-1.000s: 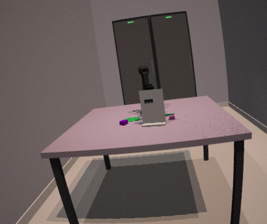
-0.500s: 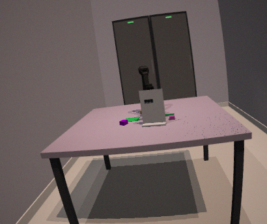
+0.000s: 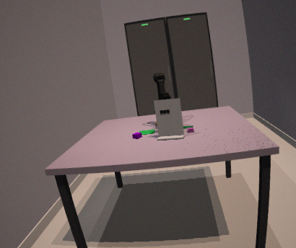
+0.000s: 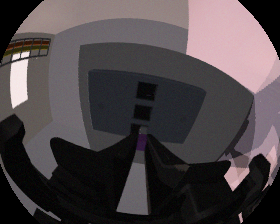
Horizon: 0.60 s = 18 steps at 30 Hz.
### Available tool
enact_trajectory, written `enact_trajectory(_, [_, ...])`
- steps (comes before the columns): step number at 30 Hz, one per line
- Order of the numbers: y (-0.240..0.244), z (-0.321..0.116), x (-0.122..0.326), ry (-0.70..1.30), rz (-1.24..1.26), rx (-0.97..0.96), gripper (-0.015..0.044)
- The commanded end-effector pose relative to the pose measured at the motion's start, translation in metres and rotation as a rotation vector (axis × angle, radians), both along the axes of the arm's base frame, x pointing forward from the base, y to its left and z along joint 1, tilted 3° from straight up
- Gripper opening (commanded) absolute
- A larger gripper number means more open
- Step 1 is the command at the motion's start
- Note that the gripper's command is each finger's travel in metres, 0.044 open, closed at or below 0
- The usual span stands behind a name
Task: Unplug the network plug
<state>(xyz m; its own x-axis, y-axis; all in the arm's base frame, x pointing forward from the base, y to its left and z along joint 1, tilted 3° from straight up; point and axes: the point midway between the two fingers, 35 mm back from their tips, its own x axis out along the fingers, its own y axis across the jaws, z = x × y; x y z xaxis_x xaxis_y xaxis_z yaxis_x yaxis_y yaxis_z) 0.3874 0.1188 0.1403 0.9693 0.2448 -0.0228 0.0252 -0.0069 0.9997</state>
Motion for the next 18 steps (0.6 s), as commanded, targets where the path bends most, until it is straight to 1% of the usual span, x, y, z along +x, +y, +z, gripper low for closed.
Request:
enact_trajectory(1, [0.0,0.0,-0.005,0.0,0.002,-0.003,0.0])
enact_trajectory(18, [0.0,0.0,-0.016,0.001,0.002,-0.003,0.0])
